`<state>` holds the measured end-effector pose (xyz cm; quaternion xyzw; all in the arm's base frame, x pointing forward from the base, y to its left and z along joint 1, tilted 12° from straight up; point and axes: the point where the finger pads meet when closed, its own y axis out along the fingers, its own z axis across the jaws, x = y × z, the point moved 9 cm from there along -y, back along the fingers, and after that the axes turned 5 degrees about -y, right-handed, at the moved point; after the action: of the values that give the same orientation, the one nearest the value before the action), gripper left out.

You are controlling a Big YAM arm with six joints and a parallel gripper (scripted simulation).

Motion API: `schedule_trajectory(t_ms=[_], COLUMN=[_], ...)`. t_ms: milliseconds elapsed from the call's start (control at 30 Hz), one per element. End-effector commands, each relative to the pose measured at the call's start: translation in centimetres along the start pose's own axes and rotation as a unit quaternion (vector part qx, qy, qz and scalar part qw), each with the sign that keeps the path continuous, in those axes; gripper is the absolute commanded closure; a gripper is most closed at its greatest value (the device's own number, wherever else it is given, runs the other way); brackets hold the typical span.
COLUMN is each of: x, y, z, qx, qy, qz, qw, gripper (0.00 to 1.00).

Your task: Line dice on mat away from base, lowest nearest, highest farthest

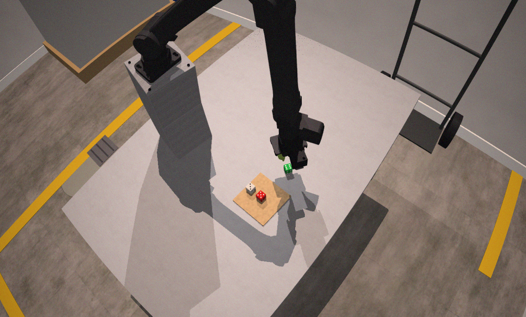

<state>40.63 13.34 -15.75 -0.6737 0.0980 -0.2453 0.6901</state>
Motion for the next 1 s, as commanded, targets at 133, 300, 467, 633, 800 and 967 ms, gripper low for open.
schedule_trajectory(t_ms=[133,300,467,633,800,967], x=[-0.51,-0.51,-0.51,-0.51,-0.41,0.0], y=[0.42,0.42,0.42,0.42,0.46,0.66], z=[-0.23,-0.23,-0.23,-0.22,-0.14,0.21], qx=[-0.006,-0.006,-0.006,-0.006,-0.005,0.001], qy=[-0.001,-0.001,-0.001,-0.001,-0.001,0.001], qz=[0.004,0.004,0.004,0.004,0.002,-0.003], qw=[1.0,1.0,1.0,1.0,1.0,1.0], gripper=[0.61,0.61,0.61,0.61,0.61,0.61])
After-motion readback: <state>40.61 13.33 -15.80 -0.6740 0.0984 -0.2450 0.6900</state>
